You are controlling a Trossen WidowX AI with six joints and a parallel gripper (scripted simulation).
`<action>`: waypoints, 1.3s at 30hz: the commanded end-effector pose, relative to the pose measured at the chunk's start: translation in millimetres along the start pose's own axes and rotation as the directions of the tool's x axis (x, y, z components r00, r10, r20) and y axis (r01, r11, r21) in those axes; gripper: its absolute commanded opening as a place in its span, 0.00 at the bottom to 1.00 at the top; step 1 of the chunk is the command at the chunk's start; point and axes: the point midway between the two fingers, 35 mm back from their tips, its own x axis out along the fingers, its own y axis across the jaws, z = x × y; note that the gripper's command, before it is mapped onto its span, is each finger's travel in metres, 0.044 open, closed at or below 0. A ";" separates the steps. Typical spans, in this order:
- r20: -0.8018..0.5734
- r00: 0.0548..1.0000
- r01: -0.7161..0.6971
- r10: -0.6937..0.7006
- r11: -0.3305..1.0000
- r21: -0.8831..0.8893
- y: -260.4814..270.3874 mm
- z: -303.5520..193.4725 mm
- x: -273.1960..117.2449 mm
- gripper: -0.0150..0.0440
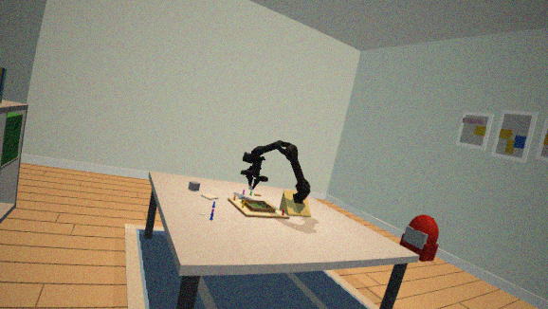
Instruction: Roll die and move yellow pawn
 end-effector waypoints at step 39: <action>-0.008 1.000 0.014 -0.011 0.642 0.766 55.0 64.5 -40.5 0.25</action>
